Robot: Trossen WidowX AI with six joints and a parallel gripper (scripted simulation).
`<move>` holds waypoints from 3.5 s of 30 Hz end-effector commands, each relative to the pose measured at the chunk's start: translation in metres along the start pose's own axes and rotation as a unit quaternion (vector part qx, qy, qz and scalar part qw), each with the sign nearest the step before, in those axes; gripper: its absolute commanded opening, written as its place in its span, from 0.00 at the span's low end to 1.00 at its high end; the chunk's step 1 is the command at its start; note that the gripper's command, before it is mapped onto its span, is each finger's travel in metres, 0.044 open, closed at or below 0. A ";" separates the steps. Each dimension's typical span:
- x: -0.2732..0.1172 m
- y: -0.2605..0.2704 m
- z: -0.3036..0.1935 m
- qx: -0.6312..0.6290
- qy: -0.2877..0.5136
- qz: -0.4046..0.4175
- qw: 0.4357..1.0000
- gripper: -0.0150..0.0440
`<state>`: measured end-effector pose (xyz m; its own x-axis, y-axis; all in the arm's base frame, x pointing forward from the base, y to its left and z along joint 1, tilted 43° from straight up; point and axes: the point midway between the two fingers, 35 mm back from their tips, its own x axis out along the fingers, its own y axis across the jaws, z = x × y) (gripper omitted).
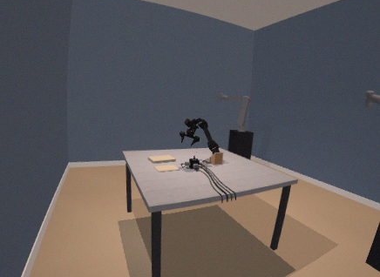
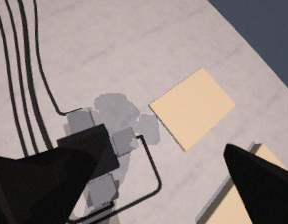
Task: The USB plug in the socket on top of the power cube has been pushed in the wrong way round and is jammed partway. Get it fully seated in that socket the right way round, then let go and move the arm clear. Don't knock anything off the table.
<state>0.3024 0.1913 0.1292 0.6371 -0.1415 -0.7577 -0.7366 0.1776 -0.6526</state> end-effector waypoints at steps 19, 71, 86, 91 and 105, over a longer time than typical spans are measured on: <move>0.042 0.085 -0.032 -0.205 0.277 0.170 0.923 1.00; 0.064 0.092 -0.049 -0.203 0.276 0.170 0.924 0.56; 0.064 0.092 -0.049 -0.203 0.276 0.170 0.924 0.25; 0.064 0.092 -0.049 -0.203 0.276 0.170 0.924 0.25; 0.060 0.091 -0.046 -0.203 0.276 0.170 0.924 0.25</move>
<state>0.2640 0.1530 0.0226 0.2251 -0.6400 -0.7347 -0.9686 -0.0652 -0.2400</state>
